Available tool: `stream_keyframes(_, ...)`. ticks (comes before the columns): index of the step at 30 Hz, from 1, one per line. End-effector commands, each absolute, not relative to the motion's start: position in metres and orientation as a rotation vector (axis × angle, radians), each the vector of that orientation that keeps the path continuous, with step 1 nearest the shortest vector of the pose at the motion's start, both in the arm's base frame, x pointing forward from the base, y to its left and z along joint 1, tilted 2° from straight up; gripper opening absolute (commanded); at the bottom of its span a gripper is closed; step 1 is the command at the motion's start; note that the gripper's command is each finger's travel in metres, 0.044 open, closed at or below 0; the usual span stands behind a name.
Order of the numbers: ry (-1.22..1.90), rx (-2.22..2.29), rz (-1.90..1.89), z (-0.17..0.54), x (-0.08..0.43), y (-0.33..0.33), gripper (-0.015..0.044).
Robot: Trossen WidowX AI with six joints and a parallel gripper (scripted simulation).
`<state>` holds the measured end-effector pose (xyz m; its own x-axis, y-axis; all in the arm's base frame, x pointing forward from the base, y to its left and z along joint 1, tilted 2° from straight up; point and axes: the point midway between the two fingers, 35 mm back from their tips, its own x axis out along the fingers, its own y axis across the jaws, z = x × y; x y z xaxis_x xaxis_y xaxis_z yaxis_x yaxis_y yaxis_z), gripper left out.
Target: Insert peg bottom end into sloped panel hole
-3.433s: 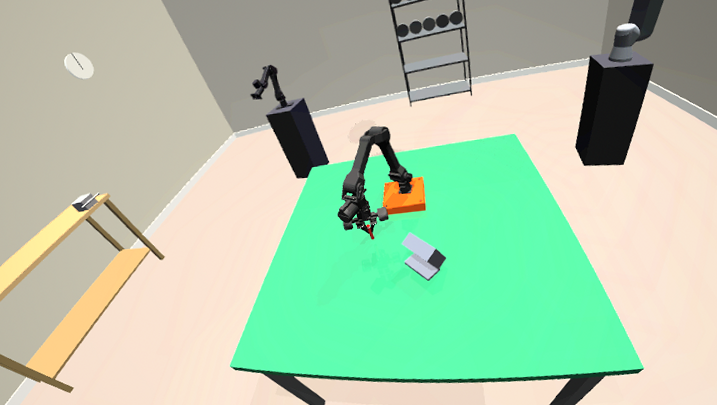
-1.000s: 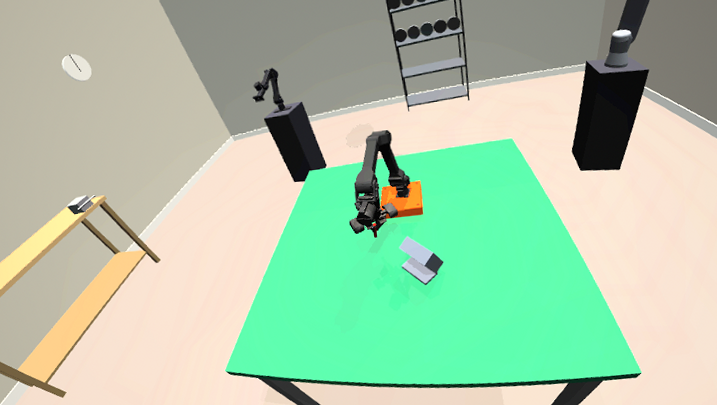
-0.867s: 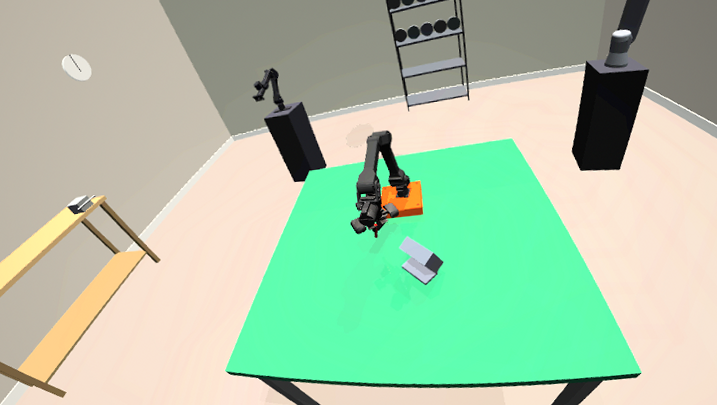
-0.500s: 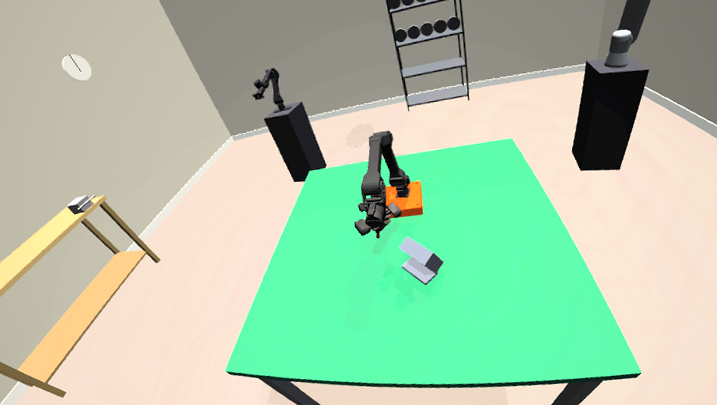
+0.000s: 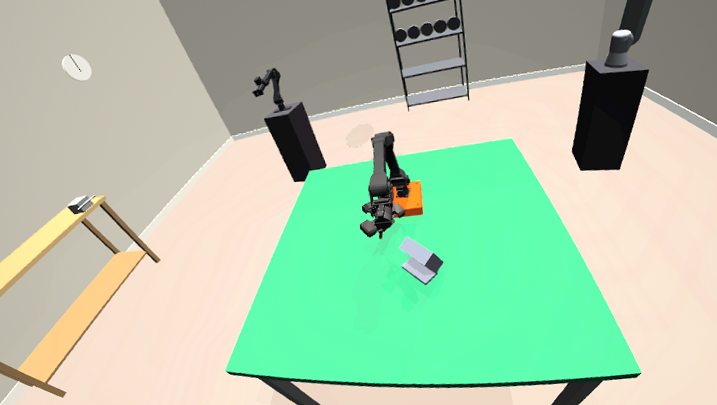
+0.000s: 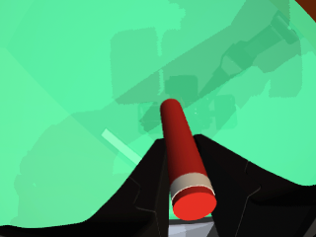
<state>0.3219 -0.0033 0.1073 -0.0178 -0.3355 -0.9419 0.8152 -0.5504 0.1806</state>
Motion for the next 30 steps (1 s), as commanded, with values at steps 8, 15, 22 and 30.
stream_keyframes(8,0.554,1.31,-1.656,0.106,0.322,0.009,0.0)
stream_keyframes(15,0.561,1.261,-1.627,0.105,0.323,0.017,0.0)
stream_keyframes(22,0.568,1.212,-1.596,0.105,0.323,0.025,0.0)
stream_keyframes(30,0.573,1.156,-1.56,0.104,0.323,0.033,0.0)
